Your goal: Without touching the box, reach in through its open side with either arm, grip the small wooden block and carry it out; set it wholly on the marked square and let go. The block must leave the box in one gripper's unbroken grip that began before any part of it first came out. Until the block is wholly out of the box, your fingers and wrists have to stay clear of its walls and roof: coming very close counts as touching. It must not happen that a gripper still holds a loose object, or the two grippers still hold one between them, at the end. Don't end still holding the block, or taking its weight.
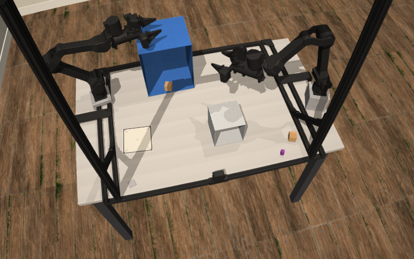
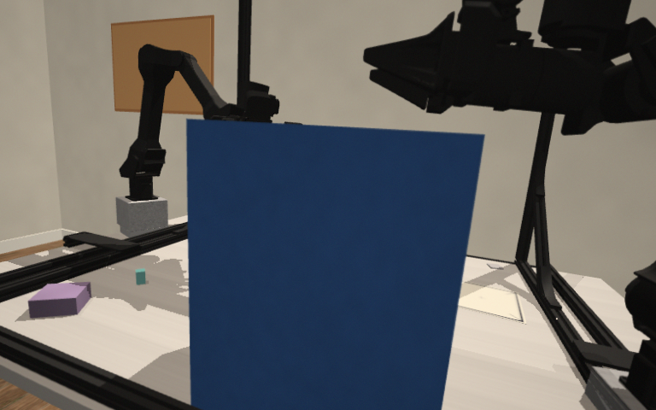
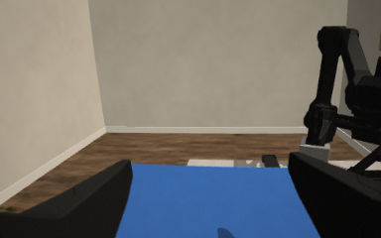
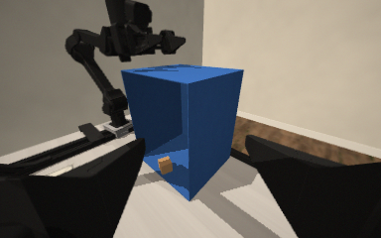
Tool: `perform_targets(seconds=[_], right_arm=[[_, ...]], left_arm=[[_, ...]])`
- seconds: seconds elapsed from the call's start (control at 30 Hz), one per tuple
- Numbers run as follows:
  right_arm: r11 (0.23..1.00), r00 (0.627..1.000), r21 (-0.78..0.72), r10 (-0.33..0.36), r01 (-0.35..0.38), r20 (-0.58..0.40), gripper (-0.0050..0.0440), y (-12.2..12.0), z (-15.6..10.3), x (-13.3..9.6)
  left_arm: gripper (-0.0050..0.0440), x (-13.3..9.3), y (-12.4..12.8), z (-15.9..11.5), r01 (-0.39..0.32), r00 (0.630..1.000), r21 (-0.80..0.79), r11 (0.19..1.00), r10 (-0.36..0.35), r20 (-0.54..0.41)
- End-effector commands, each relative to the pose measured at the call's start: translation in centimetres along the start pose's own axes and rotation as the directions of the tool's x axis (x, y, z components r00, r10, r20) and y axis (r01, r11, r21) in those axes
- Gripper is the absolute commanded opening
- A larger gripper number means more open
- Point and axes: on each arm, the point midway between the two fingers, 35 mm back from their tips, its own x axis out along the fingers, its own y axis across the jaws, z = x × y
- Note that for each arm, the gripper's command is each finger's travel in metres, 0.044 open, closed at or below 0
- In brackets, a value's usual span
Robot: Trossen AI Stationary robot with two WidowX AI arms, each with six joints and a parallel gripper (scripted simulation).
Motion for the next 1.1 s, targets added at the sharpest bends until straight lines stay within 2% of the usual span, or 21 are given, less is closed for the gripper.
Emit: perform_targets(seconds=[0.0, 0.07, 0.13, 0.17, 0.2, 0.43, 0.63, 0.7, 0.73, 0.77, 1.07], right_arm=[[1.000, 1.000, -0.013, 0.015, -0.015, -0.012, 0.0400, 0.0, 0.8, 0.4], [0.999, 0.999, -0.023, 0.047, -0.047, -0.026, 0.0400, -0.6, 4.0, 1.4], [0.999, 0.999, -0.023, 0.047, -0.047, -0.026, 0.0400, -0.6, 4.0, 1.4], [0.998, 0.997, -0.035, 0.059, -0.060, -0.042, 0.0400, -0.9, 5.1, 1.7], [0.997, 0.997, -0.018, 0.077, -0.077, -0.018, 0.0400, -1.2, 7.2, 1.9], [0.992, 0.991, -0.046, 0.116, -0.119, -0.066, 0.0400, -2.9, 11.0, 2.0], [0.985, 0.982, -0.062, 0.154, -0.162, -0.107, 0.0400, -4.9, 14.5, 1.2], [0.985, 0.982, -0.062, 0.154, -0.162, -0.107, 0.0400, -4.9, 14.5, 1.2], [0.983, 0.976, -0.079, 0.155, -0.168, -0.155, 0.0400, -5.4, 14.2, 0.8], [0.981, 0.976, -0.065, 0.176, -0.185, -0.125, 0.0400, -6.1, 16.4, 0.3], [0.966, 0.954, -0.069, 0.232, -0.249, -0.189, 0.0400, -9.5, 20.8, -3.4]], left_arm=[[0.0400, 0.0, -0.1, 0.0, 0.004, 1.000, -0.002, 1.000, -0.004, 0.001], [0.0400, 0.0, -0.1, 0.0, 0.004, 1.000, -0.002, 1.000, -0.004, 0.001], [0.0400, 0.0, -0.1, 0.0, 0.004, 1.000, -0.002, 1.000, -0.004, 0.001], [0.0400, 0.0, -0.1, 0.0, 0.004, 1.000, -0.002, 1.000, -0.004, 0.001], [0.0400, 0.0, -0.1, 0.0, 0.004, 1.000, -0.002, 1.000, -0.004, 0.001], [0.0400, 0.0, -0.1, 0.0, 0.004, 1.000, -0.002, 1.000, -0.004, 0.001], [0.0400, 0.0, -0.1, 0.0, 0.004, 1.000, -0.002, 1.000, -0.004, 0.001], [0.0400, 0.0, -0.1, 0.0, 0.004, 1.000, -0.002, 1.000, -0.004, 0.001], [0.0400, 0.0, -0.1, 0.0, 0.004, 1.000, -0.002, 1.000, -0.004, 0.001], [0.0400, 0.0, -0.1, 0.0, 0.004, 1.000, -0.002, 1.000, -0.004, 0.001], [0.0400, 0.0, -0.1, 0.0, 0.004, 1.000, -0.002, 1.000, -0.004, 0.001]])
